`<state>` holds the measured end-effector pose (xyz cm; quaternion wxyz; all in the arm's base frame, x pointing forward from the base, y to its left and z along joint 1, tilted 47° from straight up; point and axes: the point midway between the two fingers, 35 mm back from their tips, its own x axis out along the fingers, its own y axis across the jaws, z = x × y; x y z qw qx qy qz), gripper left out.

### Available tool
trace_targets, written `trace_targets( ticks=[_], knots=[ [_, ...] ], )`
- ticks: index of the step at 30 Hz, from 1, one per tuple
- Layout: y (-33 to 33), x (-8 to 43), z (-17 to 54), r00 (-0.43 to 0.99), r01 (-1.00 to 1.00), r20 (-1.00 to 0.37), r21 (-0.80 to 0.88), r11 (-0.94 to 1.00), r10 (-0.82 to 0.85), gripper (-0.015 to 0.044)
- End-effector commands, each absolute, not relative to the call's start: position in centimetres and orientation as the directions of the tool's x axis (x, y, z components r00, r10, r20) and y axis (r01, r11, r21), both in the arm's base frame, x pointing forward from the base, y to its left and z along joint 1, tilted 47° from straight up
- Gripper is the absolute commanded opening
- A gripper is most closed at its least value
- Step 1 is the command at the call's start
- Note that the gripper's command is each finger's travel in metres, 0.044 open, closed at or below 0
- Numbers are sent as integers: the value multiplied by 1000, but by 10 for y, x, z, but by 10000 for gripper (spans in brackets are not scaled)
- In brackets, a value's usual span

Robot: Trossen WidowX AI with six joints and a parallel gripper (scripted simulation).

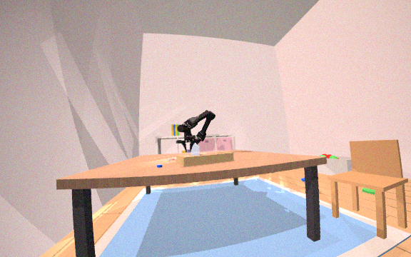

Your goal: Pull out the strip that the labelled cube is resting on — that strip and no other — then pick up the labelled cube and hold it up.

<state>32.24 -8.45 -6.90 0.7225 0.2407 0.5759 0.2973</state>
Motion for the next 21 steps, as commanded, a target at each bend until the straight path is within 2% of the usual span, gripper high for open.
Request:
trace_targets(
  ticks=[1, 9, 21],
  knots=[
    [-80, 308, -67, 161, -158, -694, 684, 712, 702, 0],
    [-74, 290, -64, 161, -157, -693, 685, 712, 703, 0],
    [-98, 284, -40, 160, -157, -694, 684, 712, 702, 0]
  ],
)
